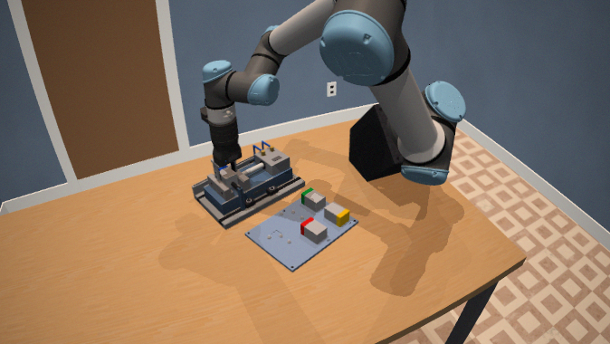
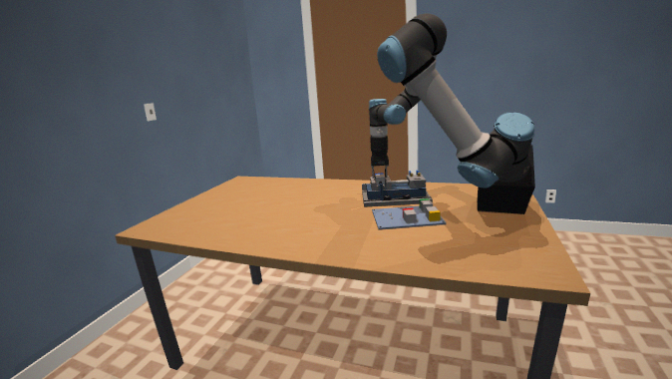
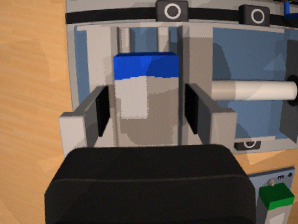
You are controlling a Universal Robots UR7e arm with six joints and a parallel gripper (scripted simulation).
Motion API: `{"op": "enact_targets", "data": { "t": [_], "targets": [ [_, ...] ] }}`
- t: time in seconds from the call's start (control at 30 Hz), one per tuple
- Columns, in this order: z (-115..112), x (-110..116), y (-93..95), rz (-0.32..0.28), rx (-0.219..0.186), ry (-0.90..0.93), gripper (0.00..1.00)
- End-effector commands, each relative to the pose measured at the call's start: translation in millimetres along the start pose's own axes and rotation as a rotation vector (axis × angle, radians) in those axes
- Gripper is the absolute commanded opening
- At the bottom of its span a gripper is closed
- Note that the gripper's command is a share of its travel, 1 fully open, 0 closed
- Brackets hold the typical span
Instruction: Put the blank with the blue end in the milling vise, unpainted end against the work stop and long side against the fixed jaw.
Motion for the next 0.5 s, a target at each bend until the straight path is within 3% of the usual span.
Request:
{"op": "enact_targets", "data": {
  "t": [0.0, 0.47],
  "targets": [
    [-0.2, -0.4, -1.9, 0.001, -0.001, 0.0, 1.0],
    [-0.2, -0.4, -3.7, 0.001, -0.001, 0.0, 1.0]
  ]
}}
Point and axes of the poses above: the point where the finger pads meet when closed, its own y axis out along the fingers, its own z axis across the jaws, x = y × z, the point moved 5 cm from there along -y, back along the fingers, and after that the axes turned 11 degrees about -y, right-handed, at the moved point
